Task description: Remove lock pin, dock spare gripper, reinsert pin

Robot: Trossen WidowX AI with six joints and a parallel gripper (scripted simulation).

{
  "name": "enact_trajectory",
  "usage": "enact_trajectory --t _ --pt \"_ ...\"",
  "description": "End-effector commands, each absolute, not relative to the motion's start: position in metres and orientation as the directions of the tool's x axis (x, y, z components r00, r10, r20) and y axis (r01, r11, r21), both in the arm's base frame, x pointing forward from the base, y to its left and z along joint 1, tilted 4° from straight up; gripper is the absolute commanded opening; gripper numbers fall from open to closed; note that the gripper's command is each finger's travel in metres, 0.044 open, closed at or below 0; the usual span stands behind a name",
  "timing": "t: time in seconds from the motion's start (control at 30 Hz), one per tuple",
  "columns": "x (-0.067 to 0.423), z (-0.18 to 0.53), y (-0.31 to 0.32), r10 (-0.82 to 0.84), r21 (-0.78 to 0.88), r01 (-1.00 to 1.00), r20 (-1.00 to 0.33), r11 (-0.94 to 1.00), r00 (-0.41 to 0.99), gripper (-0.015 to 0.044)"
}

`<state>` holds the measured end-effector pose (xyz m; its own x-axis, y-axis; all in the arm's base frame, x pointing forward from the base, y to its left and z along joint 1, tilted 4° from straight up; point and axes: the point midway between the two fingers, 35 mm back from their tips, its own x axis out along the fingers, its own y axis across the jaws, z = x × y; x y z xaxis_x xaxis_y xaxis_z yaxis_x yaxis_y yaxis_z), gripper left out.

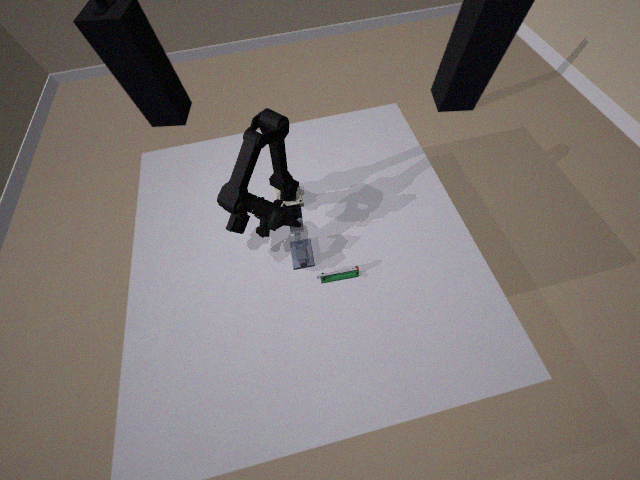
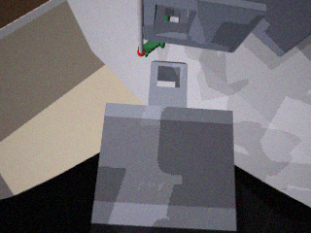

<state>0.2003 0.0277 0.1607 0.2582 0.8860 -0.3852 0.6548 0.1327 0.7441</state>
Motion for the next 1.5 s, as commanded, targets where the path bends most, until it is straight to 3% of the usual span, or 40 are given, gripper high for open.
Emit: enact_trajectory --t 0.0,1.47 --pt "0.206 0.159 0.027 0.898 0.727 0.678 -0.363 0.106 0.249 0.0" --pt "0.246 0.121 0.033 0.909 0.713 0.695 -0.346 0.092 0.234 0.0"
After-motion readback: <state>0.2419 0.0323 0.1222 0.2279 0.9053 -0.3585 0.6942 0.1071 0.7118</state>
